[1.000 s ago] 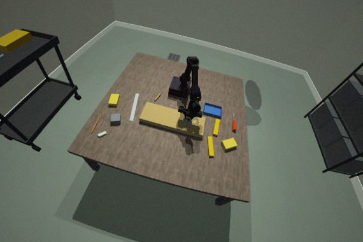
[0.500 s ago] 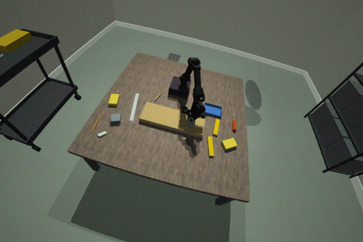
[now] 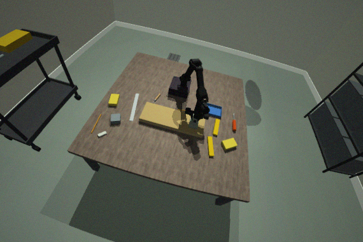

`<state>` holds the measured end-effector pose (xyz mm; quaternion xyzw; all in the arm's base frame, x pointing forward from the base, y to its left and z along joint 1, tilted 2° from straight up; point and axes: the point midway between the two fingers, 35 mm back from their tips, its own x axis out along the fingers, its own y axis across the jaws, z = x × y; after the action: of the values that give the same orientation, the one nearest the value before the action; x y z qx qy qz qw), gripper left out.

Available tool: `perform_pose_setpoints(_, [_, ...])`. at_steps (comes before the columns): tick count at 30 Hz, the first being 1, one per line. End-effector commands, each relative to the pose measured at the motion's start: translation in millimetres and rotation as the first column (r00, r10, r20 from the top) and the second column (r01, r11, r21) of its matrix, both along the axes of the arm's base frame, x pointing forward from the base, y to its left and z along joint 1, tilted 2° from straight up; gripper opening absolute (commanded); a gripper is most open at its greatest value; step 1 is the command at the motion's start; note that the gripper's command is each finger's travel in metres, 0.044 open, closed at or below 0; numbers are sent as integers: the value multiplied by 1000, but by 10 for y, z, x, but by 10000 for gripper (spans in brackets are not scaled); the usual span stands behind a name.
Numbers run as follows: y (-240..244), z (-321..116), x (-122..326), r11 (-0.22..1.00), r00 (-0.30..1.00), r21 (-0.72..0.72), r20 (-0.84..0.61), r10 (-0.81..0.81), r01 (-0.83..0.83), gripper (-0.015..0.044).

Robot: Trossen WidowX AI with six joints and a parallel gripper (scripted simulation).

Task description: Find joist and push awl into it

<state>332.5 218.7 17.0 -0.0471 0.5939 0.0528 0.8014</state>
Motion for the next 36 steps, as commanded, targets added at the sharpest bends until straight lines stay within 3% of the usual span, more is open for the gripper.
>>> perform_pose_setpoints(1, [96,-4,-10,1000,1000,1,-1,0,0,0])
perform_pose_setpoints(13, [307,-5,-41,1000,1000,3,-1,0,0,0])
perform_pose_setpoints(36, [106,-4,-12,1000,1000,1,-1,0,0,0])
